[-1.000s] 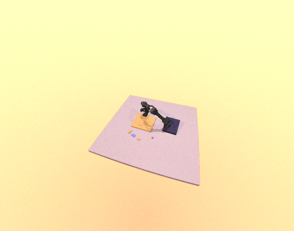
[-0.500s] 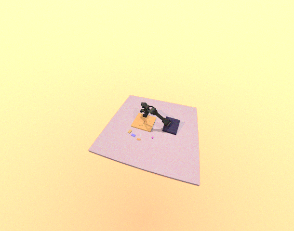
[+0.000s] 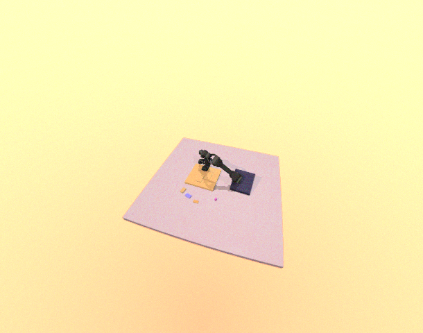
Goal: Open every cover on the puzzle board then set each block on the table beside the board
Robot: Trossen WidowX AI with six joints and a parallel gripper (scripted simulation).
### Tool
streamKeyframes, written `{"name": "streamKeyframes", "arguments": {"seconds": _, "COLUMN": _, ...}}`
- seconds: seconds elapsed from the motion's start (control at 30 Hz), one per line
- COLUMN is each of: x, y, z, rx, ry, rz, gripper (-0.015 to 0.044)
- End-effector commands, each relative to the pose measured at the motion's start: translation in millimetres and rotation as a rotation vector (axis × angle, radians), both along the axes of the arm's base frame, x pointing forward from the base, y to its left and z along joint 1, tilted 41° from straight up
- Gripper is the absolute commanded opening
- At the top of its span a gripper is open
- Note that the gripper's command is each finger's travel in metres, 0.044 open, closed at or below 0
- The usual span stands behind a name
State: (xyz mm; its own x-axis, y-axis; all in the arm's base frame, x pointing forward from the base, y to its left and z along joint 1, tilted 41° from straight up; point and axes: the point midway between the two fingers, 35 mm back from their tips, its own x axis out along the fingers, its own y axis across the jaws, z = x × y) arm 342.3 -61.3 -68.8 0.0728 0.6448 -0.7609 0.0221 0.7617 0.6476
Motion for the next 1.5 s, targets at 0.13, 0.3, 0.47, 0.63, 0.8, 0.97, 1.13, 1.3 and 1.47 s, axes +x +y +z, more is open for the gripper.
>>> {"name": "streamKeyframes", "arguments": {"seconds": 0.13, "x": 3.2, "y": 1.2, "z": -1.6, "rx": 0.004, "ry": 0.001, "rz": -0.004, "gripper": 0.0000}}
{"name": "streamKeyframes", "arguments": {"seconds": 0.3, "x": 8.3, "y": 0.4, "z": -1.5, "rx": 0.004, "ry": 0.001, "rz": -0.004, "gripper": 0.0000}}
{"name": "streamKeyframes", "arguments": {"seconds": 0.47, "x": 13.3, "y": -0.3, "z": -1.4, "rx": 0.004, "ry": 0.001, "rz": -0.004, "gripper": 0.0000}}
{"name": "streamKeyframes", "arguments": {"seconds": 0.63, "x": 18.4, "y": -1.0, "z": -1.3, "rx": 0.004, "ry": 0.000, "rz": -0.004, "gripper": 0.0000}}
{"name": "streamKeyframes", "arguments": {"seconds": 0.8, "x": 23.4, "y": -1.6, "z": -1.1, "rx": 0.004, "ry": 0.000, "rz": -0.004, "gripper": 0.0000}}
{"name": "streamKeyframes", "arguments": {"seconds": 0.97, "x": 28.5, "y": -2.1, "z": -1.0, "rx": 0.004, "ry": 0.000, "rz": -0.004, "gripper": 0.0000}}
{"name": "streamKeyframes", "arguments": {"seconds": 1.13, "x": 33.6, "y": -2.5, "z": -0.8, "rx": 0.004, "ry": 0.000, "rz": -0.004, "gripper": 0.0000}}
{"name": "streamKeyframes", "arguments": {"seconds": 1.3, "x": 38.7, "y": -2.9, "z": -0.6, "rx": 0.003, "ry": -0.001, "rz": -0.004, "gripper": 0.0000}}
{"name": "streamKeyframes", "arguments": {"seconds": 1.47, "x": 43.7, "y": -3.3, "z": -0.4, "rx": 0.003, "ry": -0.001, "rz": -0.004, "gripper": 0.0000}}
